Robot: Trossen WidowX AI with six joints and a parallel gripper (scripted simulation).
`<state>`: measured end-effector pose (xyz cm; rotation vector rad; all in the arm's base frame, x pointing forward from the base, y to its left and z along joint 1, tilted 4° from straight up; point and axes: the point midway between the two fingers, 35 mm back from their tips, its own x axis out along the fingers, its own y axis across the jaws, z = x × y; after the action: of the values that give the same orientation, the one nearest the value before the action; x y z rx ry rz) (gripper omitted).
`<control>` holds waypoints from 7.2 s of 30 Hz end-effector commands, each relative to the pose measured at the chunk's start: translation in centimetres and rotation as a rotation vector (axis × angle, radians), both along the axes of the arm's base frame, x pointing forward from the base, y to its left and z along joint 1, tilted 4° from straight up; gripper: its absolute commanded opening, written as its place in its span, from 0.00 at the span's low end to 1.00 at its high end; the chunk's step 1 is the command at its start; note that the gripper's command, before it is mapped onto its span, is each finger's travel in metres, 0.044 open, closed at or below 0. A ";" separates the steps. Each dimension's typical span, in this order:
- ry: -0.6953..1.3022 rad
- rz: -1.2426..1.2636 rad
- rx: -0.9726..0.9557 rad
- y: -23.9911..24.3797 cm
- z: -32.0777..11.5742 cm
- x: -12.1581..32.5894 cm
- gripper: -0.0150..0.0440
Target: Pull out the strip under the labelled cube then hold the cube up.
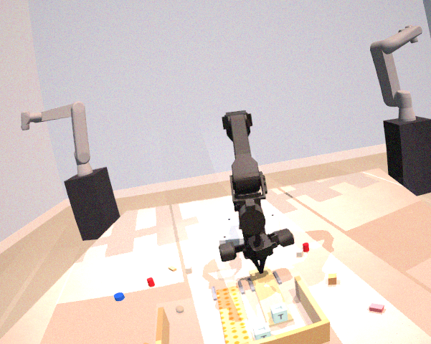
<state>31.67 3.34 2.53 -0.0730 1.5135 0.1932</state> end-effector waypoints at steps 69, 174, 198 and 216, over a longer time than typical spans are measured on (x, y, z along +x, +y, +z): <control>0.031 0.002 -0.010 -2.3 -1.1 -11.1 0.25; 0.016 0.025 -0.008 0.4 5.5 2.9 1.00; 0.011 0.025 -0.008 1.0 6.1 8.9 0.78; 0.011 0.025 -0.007 1.2 3.2 9.1 0.68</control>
<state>40.85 4.63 6.51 -0.0952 1.5188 0.2144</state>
